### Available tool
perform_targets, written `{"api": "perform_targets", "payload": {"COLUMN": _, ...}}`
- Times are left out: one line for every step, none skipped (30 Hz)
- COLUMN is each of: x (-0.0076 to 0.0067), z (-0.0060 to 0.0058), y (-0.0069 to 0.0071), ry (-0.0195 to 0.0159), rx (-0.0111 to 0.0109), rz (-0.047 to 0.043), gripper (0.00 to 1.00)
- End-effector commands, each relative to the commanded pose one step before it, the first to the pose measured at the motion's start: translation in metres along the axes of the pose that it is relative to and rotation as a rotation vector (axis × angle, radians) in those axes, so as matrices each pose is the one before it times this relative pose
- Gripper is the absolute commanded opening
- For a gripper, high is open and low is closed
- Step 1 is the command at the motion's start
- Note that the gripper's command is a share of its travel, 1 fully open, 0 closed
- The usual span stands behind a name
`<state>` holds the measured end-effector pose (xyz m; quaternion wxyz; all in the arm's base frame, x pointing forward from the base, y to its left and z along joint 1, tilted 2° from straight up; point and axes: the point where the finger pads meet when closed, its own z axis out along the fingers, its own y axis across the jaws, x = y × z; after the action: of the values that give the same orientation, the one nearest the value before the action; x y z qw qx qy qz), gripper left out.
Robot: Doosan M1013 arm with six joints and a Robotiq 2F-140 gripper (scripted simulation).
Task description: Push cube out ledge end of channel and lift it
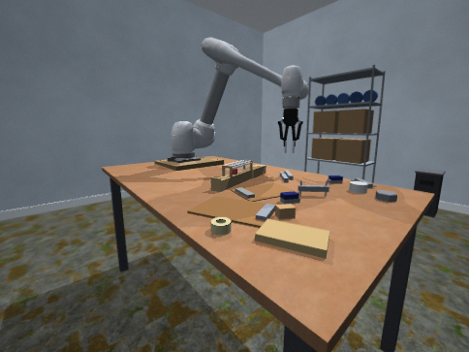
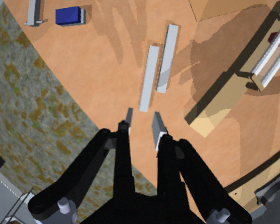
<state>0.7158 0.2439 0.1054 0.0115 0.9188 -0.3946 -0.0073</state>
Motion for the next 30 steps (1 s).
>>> {"api": "perform_targets", "payload": {"x": -0.00130, "z": 0.00100, "y": 0.00231, "ry": -0.00513, "rx": -0.00111, "rz": -0.00366, "gripper": 0.23}}
{"api": "perform_targets", "payload": {"x": 0.00000, "z": 0.00000, "y": 0.00000, "ry": 0.00000, "rx": 0.00000, "rz": 0.00000, "gripper": 0.23}}
{"api": "perform_targets", "payload": {"x": 0.00000, "z": 0.00000, "y": 0.00000, "ry": 0.00000, "rx": 0.00000, "rz": 0.00000, "gripper": 0.23}}
{"api": "perform_targets", "payload": {"x": 0.00000, "z": 0.00000, "y": 0.00000, "ry": 0.00000, "rx": 0.00000, "rz": 0.00000, "gripper": 0.23}}
{"api": "perform_targets", "payload": {"x": 0.00000, "z": 0.00000, "y": 0.00000, "ry": 0.00000, "rx": 0.00000, "rz": 0.00000, "gripper": 0.23}}
{"api": "perform_targets", "payload": {"x": 0.00000, "z": 0.00000, "y": 0.00000, "ry": 0.00000, "rx": 0.00000, "rz": 0.00000, "gripper": 0.23}}
{"api": "perform_targets", "payload": {"x": 0.00000, "z": 0.00000, "y": 0.00000, "ry": 0.00000, "rx": 0.00000, "rz": 0.00000, "gripper": 0.23}}
{"api": "perform_targets", "payload": {"x": 0.00000, "z": 0.00000, "y": 0.00000, "ry": 0.00000, "rx": 0.00000, "rz": 0.00000, "gripper": 0.23}}
{"api": "perform_targets", "payload": {"x": 0.00000, "z": 0.00000, "y": 0.00000, "ry": 0.00000, "rx": 0.00000, "rz": 0.00000, "gripper": 0.23}}
{"api": "perform_targets", "payload": {"x": 0.00000, "z": 0.00007, "y": 0.00000, "ry": 0.00000, "rx": 0.00000, "rz": 0.00000, "gripper": 0.23}}
{"api": "perform_targets", "payload": {"x": 0.00000, "z": 0.00046, "y": 0.00000, "ry": -0.00001, "rx": 0.00000, "rz": -0.00002, "gripper": 0.23}}
{"api": "perform_targets", "payload": {"x": 0.00000, "z": 0.00113, "y": 0.00000, "ry": -0.00003, "rx": 0.00001, "rz": -0.00005, "gripper": 0.23}}
{"api": "perform_targets", "payload": {"x": 0.00000, "z": 0.00200, "y": 0.00001, "ry": -0.00005, "rx": 0.00002, "rz": -0.00008, "gripper": 0.23}}
{"api": "perform_targets", "payload": {"x": 0.00001, "z": 0.00296, "y": 0.00001, "ry": -0.00003, "rx": 0.00001, "rz": -0.00005, "gripper": 0.23}}
{"api": "perform_targets", "payload": {"x": 0.00001, "z": 0.00396, "y": 0.00001, "ry": 0.00000, "rx": 0.00000, "rz": 0.00000, "gripper": 0.23}}
{"api": "perform_targets", "payload": {"x": 0.00001, "z": 0.00492, "y": 0.00001, "ry": 0.00000, "rx": 0.00000, "rz": 0.00000, "gripper": 0.23}}
{"api": "perform_targets", "payload": {"x": 0.00001, "z": 0.00579, "y": 0.00001, "ry": 0.00000, "rx": 0.00000, "rz": 0.00000, "gripper": 0.23}}
{"api": "perform_targets", "payload": {"x": 0.00002, "z": 0.00652, "y": 0.00001, "ry": 0.00000, "rx": 0.00000, "rz": 0.00000, "gripper": 0.23}}
{"api": "perform_targets", "payload": {"x": 0.00001, "z": 0.00708, "y": 0.00001, "ry": 0.00000, "rx": 0.00000, "rz": 0.00000, "gripper": 0.23}}
{"api": "perform_targets", "payload": {"x": 0.00002, "z": 0.00740, "y": 0.00001, "ry": 0.00000, "rx": 0.00000, "rz": 0.00000, "gripper": 0.23}}
{"api": "perform_targets", "payload": {"x": 0.00002, "z": 0.00738, "y": 0.00001, "ry": 0.00000, "rx": 0.00000, "rz": 0.00000, "gripper": 0.23}}
{"api": "perform_targets", "payload": {"x": 0.00002, "z": 0.00713, "y": 0.00001, "ry": 0.00000, "rx": 0.00000, "rz": 0.00000, "gripper": 0.23}}
{"api": "perform_targets", "payload": {"x": 0.00000, "z": 0.00000, "y": 0.00000, "ry": 0.00000, "rx": 0.00000, "rz": 0.00000, "gripper": 0.23}}
{"api": "perform_targets", "payload": {"x": 0.00000, "z": 0.00000, "y": 0.00000, "ry": 0.00000, "rx": 0.00000, "rz": 0.00000, "gripper": 0.23}}
{"api": "perform_targets", "payload": {"x": 0.00001, "z": 0.00670, "y": 0.00001, "ry": 0.00000, "rx": 0.00000, "rz": 0.00000, "gripper": 0.23}}
{"api": "perform_targets", "payload": {"x": 0.00001, "z": 0.00609, "y": 0.00001, "ry": 0.00000, "rx": 0.00000, "rz": 0.00000, "gripper": 0.23}}
{"api": "perform_targets", "payload": {"x": 0.00001, "z": 0.00535, "y": 0.00001, "ry": 0.00000, "rx": 0.00000, "rz": 0.00000, "gripper": 0.23}}
{"api": "perform_targets", "payload": {"x": 0.00001, "z": 0.00450, "y": 0.00001, "ry": 0.00000, "rx": 0.00000, "rz": 0.00000, "gripper": 0.23}}
{"api": "perform_targets", "payload": {"x": 0.00001, "z": 0.00359, "y": 0.00000, "ry": 0.00000, "rx": 0.00000, "rz": 0.00000, "gripper": 0.23}}
{"api": "perform_targets", "payload": {"x": 0.00001, "z": 0.00267, "y": 0.00000, "ry": 0.00000, "rx": 0.00000, "rz": 0.00000, "gripper": 0.23}}
